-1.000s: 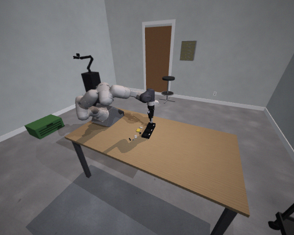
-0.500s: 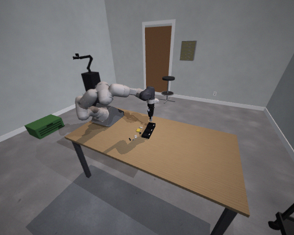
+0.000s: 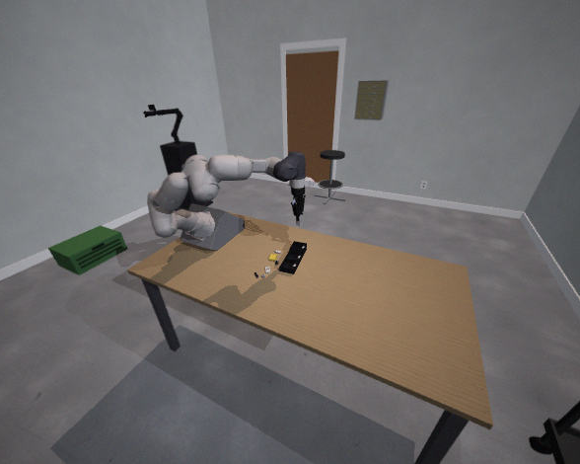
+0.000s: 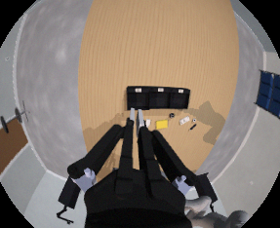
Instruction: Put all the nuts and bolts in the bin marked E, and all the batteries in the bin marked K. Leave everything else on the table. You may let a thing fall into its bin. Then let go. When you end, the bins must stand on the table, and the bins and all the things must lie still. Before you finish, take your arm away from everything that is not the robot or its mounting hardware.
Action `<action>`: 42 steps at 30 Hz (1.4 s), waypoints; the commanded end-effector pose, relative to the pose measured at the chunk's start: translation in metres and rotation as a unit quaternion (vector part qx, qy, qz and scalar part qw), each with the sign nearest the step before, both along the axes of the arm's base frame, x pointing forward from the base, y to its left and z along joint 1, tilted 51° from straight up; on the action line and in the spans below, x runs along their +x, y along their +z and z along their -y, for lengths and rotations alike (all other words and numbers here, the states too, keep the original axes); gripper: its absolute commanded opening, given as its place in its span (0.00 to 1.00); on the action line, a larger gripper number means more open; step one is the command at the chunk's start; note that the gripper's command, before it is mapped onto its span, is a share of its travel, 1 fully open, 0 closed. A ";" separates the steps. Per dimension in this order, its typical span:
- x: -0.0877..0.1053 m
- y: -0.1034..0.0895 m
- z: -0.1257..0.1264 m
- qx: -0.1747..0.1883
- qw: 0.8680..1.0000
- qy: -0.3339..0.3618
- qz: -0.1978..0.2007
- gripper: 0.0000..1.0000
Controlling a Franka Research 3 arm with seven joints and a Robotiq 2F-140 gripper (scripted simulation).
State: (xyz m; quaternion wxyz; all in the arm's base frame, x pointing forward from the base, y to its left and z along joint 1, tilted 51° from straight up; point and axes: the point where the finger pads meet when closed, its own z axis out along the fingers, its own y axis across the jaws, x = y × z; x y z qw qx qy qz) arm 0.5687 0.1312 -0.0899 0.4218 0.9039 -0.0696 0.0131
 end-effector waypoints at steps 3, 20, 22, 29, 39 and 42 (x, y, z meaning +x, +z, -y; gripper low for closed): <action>-0.006 0.003 0.004 -0.009 1.000 -0.003 -0.012 0.05; -0.013 0.015 0.025 -0.005 0.997 0.044 -0.070 0.19; -0.018 0.023 0.039 -0.005 0.994 0.062 -0.092 0.19; -0.030 0.043 0.073 -0.008 0.987 0.089 -0.136 0.19; -0.054 0.083 0.143 -0.014 0.971 0.127 -0.202 0.19; -0.059 0.090 0.157 -0.015 0.967 0.134 -0.215 0.19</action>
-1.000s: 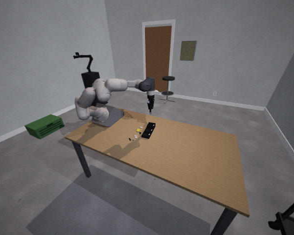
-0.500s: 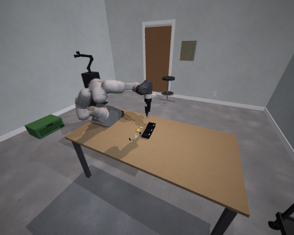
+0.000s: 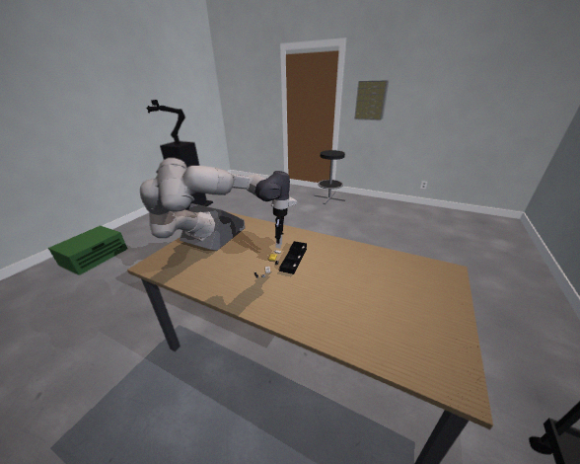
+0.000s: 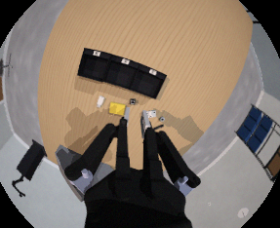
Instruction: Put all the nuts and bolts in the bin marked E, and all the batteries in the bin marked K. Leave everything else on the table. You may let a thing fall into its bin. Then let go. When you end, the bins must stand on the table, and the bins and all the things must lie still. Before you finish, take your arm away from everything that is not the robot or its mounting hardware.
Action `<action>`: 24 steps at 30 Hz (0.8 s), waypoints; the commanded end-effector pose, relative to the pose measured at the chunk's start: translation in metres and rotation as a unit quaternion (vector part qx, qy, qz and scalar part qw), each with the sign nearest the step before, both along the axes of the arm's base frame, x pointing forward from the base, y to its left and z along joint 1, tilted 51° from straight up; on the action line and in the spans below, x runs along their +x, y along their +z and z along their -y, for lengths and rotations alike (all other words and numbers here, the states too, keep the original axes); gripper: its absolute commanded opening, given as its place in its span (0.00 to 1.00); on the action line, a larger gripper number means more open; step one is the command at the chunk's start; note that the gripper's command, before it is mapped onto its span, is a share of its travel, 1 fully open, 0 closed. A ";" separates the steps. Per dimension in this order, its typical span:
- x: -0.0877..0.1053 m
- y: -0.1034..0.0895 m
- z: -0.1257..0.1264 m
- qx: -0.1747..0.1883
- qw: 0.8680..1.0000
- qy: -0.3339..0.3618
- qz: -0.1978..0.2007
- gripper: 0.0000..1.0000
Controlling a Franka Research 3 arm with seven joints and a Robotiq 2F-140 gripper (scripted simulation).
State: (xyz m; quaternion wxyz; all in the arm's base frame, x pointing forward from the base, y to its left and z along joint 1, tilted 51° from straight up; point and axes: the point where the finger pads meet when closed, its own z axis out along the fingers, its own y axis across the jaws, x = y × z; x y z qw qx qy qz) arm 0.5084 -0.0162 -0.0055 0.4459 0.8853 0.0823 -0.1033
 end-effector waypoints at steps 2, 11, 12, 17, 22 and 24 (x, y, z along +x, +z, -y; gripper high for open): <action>-0.001 0.010 0.016 0.012 0.997 0.054 -0.062 0.19; -0.023 0.046 0.078 0.015 0.989 0.092 -0.113 0.19; -0.026 0.050 0.085 0.016 0.988 0.095 -0.118 0.19; -0.035 0.066 0.113 0.017 0.985 0.108 -0.137 0.19; -0.039 0.076 0.128 0.022 0.978 0.129 -0.161 0.19; -0.039 0.076 0.128 0.024 0.976 0.137 -0.169 0.19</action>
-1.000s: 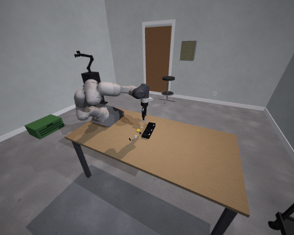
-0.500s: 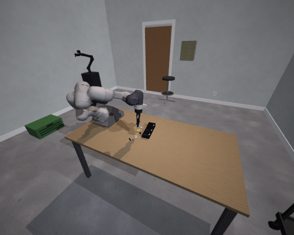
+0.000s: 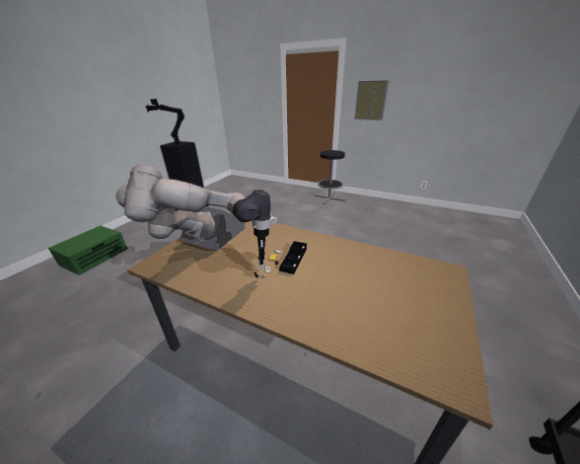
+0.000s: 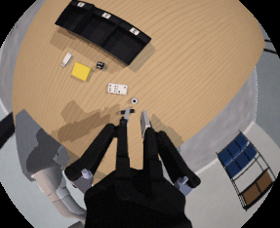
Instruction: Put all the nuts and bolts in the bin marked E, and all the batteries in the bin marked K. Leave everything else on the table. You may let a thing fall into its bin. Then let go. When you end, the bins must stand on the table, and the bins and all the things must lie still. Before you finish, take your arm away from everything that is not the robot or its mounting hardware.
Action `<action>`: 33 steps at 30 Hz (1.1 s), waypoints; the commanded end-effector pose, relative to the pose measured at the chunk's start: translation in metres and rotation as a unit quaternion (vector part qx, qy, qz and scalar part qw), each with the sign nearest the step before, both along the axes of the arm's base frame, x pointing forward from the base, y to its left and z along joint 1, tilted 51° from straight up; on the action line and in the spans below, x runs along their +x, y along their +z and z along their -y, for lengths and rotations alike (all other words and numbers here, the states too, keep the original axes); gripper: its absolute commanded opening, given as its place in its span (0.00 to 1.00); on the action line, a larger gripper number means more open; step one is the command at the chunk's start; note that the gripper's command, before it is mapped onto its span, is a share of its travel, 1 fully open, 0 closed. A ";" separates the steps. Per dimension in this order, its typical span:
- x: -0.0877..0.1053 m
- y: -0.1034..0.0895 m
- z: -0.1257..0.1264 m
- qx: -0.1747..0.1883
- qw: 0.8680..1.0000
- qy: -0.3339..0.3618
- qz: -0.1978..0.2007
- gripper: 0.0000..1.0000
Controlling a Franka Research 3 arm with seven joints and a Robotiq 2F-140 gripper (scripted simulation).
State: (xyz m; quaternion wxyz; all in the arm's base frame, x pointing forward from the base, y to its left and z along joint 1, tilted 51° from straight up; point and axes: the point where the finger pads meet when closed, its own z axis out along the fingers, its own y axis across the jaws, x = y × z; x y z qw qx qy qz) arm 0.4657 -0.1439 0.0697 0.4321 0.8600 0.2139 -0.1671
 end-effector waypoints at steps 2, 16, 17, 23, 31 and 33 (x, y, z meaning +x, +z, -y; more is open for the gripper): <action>0.005 0.000 0.000 0.019 0.996 0.056 -0.061 0.19; 0.006 -0.002 -0.002 0.042 0.982 0.126 -0.134 0.19; 0.006 -0.003 -0.002 0.044 0.981 0.130 -0.139 0.19; 0.006 -0.003 -0.002 0.053 0.971 0.157 -0.170 0.19; 0.005 -0.003 -0.002 0.053 0.971 0.158 -0.172 0.19; 0.005 -0.003 -0.002 0.053 0.971 0.158 -0.172 0.19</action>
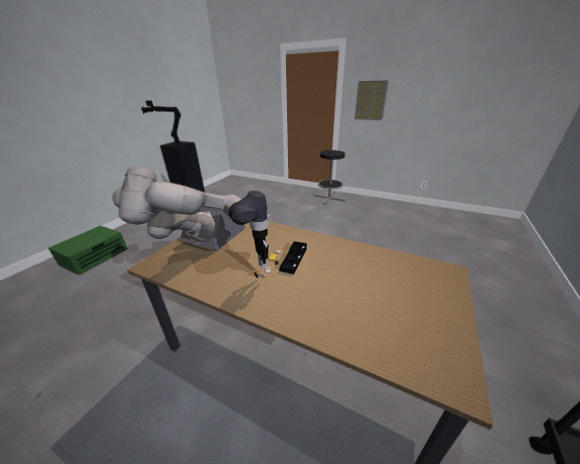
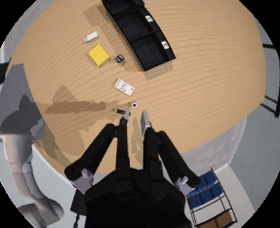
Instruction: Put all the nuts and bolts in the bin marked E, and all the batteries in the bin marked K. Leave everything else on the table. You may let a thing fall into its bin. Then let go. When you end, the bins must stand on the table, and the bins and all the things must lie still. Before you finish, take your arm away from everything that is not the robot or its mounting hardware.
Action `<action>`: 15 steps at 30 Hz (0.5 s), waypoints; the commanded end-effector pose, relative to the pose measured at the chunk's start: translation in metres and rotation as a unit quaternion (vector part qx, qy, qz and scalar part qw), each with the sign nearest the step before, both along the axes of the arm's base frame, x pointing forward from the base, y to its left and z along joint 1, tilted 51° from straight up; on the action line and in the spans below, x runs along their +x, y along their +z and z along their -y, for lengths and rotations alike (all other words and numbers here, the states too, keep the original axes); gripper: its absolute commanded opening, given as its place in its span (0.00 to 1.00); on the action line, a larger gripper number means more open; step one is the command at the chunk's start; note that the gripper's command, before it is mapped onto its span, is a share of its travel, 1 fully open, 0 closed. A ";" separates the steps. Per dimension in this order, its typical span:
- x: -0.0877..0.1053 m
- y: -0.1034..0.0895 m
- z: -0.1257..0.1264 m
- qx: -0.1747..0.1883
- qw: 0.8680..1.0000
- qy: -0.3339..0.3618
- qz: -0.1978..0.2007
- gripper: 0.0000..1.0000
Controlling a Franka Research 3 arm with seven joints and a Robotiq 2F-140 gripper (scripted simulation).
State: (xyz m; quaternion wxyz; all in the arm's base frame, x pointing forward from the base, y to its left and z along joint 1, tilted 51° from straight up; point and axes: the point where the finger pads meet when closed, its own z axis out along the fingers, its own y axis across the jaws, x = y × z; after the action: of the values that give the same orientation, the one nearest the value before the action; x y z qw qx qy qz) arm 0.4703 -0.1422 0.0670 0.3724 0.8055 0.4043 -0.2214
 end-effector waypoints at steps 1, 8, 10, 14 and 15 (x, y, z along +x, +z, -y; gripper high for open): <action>0.000 0.000 0.000 0.005 1.000 0.017 -0.021 0.19; -0.001 0.000 0.000 0.005 1.000 0.017 -0.021 0.19; -0.001 0.000 0.000 0.005 1.000 0.017 -0.021 0.19; -0.001 0.000 0.000 0.005 1.000 0.017 -0.021 0.19; -0.002 0.000 0.000 0.005 1.000 0.017 -0.021 0.19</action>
State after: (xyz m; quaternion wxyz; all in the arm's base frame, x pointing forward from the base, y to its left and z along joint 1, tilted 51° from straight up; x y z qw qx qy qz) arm 0.4692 -0.1421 0.0673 0.3668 0.7970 0.4219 -0.2287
